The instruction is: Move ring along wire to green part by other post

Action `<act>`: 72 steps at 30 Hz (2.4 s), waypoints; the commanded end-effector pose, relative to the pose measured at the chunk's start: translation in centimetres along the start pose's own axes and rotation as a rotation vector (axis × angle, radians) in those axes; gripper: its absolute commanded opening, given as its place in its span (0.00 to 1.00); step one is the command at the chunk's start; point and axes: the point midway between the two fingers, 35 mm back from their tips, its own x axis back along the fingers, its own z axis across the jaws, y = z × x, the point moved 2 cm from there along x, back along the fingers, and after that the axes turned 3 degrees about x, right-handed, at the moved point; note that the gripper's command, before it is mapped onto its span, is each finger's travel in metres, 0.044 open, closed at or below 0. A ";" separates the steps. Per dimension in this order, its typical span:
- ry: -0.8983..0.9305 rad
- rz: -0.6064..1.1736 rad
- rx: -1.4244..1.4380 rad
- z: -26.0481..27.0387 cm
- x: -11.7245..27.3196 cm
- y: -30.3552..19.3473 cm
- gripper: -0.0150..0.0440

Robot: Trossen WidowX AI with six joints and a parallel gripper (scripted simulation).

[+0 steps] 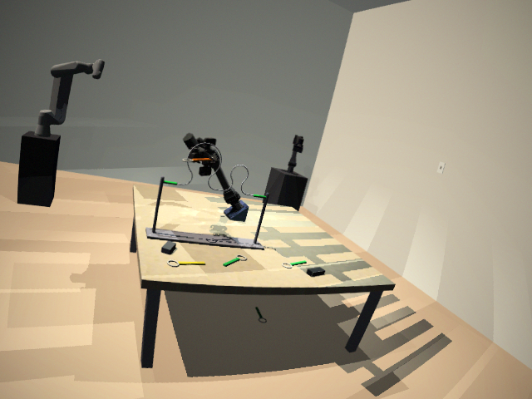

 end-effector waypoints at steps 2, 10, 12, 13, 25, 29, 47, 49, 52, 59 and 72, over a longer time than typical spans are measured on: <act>-0.024 -0.007 0.067 -0.1 0.1 0.1 0.00; -0.062 -0.011 0.151 -0.4 0.0 0.1 0.00; -0.071 -0.012 0.172 -0.5 0.0 0.1 0.00; -0.076 -0.013 0.183 -0.6 0.0 0.1 0.00; -0.138 -0.022 0.318 -1.1 0.0 0.2 0.00; -0.159 -0.025 0.365 -1.3 0.0 0.2 0.00; -0.251 -0.043 0.575 -2.2 0.1 0.5 0.00; -0.260 -0.045 0.598 -2.3 0.1 0.6 0.00; -0.274 -0.049 0.633 -2.4 0.1 0.7 0.00; -0.307 -0.056 0.715 -2.7 0.2 0.9 0.00; -0.364 -0.070 0.867 -3.2 0.3 1.3 0.00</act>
